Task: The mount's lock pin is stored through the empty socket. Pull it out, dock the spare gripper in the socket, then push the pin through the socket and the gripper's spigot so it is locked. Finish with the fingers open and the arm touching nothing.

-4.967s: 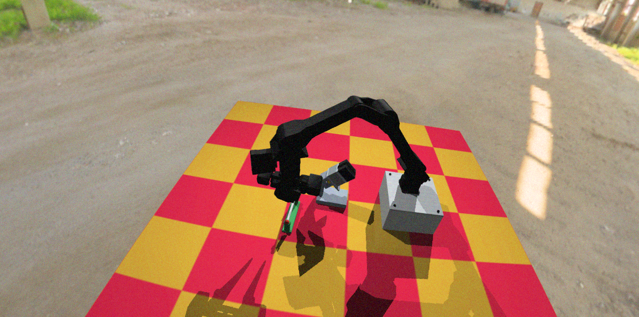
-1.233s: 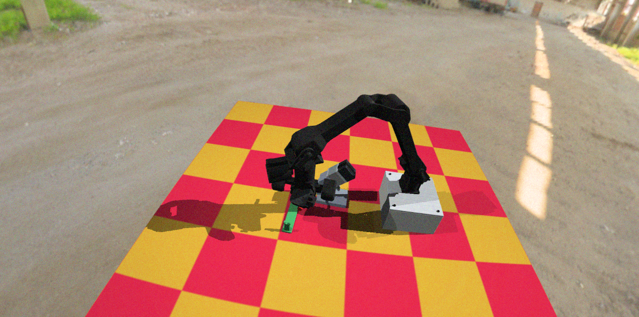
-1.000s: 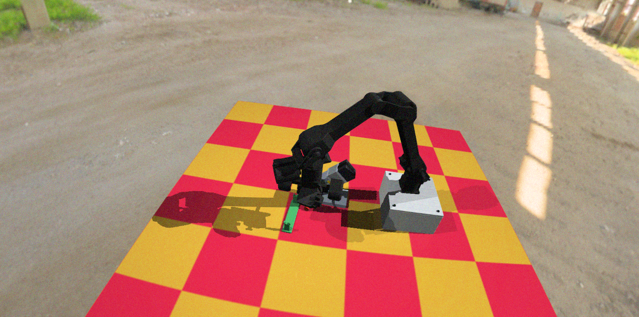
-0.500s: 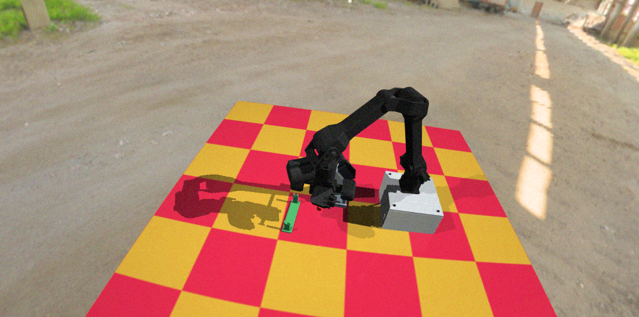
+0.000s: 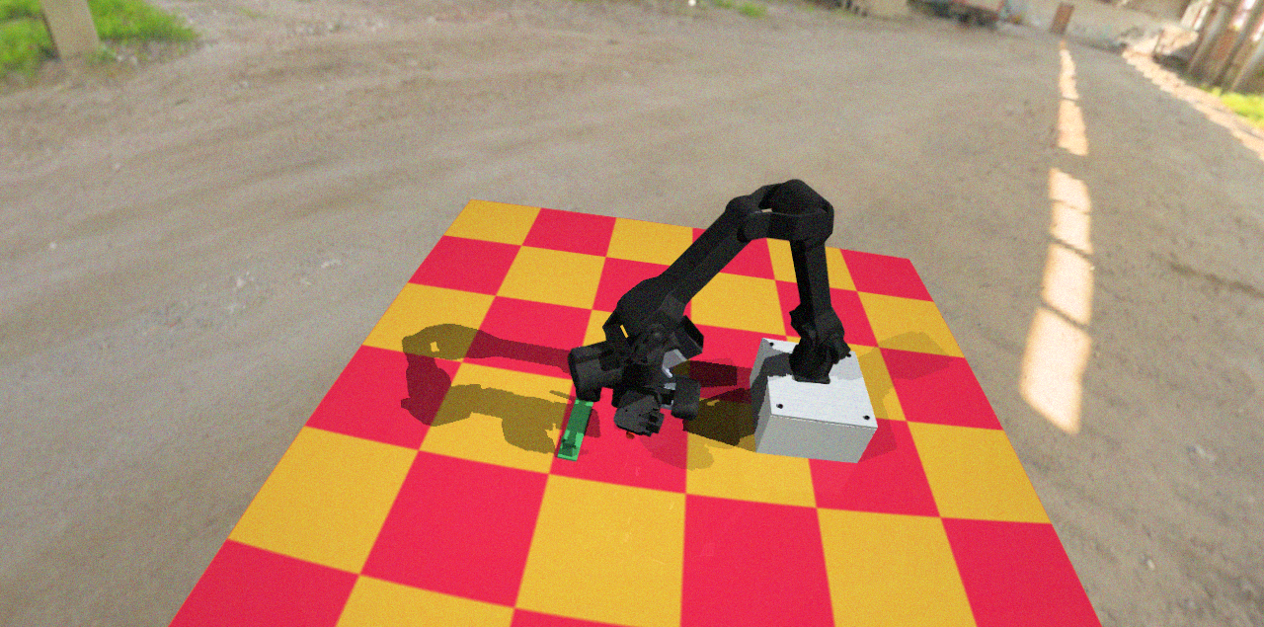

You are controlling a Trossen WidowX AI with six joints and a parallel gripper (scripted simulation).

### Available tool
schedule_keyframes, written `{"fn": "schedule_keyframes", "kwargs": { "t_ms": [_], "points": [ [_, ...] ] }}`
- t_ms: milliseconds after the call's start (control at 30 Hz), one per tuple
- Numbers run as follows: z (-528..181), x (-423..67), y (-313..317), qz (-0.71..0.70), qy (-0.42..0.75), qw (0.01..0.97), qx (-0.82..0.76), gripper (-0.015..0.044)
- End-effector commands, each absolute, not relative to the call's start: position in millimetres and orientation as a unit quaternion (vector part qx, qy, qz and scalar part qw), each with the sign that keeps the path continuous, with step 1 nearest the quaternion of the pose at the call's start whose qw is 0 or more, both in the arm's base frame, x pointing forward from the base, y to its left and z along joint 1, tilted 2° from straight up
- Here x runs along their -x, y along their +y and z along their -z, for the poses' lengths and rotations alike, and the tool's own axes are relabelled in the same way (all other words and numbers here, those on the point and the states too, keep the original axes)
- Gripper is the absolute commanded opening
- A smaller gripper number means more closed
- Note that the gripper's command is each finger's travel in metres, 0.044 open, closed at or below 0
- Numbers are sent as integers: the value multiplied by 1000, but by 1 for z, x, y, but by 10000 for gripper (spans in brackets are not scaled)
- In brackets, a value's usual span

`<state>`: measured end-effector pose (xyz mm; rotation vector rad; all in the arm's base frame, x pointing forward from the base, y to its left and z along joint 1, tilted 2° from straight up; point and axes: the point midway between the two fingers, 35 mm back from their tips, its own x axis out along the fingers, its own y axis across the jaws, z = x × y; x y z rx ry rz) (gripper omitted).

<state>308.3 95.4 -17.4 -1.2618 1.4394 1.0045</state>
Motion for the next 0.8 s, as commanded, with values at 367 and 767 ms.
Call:
{"fn": "schedule_keyframes", "kwargs": {
  "t_ms": [367,767],
  "points": [
    [18,-306,86,-407,587,475,514,0],
    [18,-305,80,-406,585,477,516,0]
  ]
}}
